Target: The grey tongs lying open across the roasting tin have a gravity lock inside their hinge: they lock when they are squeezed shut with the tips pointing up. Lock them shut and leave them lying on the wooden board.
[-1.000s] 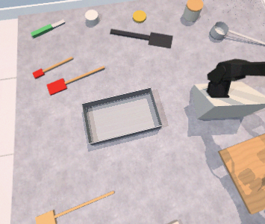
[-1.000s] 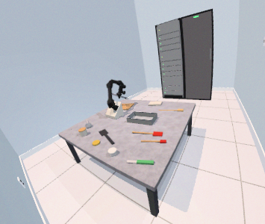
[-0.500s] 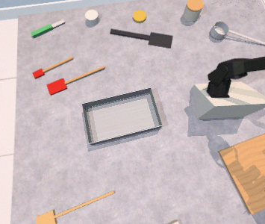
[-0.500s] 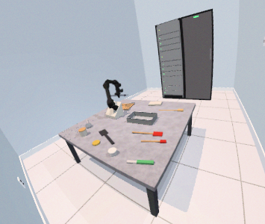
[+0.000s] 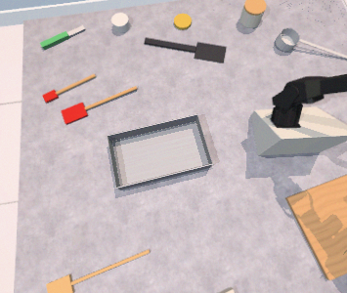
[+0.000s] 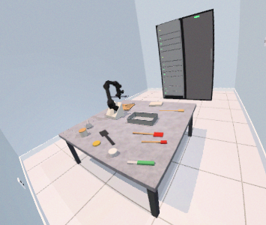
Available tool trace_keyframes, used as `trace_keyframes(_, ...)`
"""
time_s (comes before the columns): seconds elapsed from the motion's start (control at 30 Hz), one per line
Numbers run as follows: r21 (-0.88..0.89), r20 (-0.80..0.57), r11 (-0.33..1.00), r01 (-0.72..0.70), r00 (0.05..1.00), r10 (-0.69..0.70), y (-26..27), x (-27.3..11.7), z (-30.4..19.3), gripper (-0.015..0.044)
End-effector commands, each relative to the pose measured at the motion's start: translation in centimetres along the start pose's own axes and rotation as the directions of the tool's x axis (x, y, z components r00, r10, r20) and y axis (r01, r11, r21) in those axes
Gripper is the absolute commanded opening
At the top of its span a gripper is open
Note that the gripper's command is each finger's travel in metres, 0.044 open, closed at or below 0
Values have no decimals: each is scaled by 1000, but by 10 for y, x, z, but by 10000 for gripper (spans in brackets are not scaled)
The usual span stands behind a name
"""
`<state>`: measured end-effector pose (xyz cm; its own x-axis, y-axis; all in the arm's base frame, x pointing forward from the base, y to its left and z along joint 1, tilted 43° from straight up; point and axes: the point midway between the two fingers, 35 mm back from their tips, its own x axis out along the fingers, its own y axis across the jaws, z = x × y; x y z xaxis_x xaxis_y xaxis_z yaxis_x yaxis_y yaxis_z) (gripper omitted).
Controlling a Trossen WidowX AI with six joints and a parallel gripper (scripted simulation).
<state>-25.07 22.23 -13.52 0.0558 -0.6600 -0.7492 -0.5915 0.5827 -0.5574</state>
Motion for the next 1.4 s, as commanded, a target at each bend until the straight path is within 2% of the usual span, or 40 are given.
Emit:
trace_keyframes(0.0, 4, -5, 1000, -1, 1000, 1, 1, 6, 0, -150)
trace_keyframes(1.37, 3, -7, 1000, 0, 1000, 0, 1, 74, -2, -150)
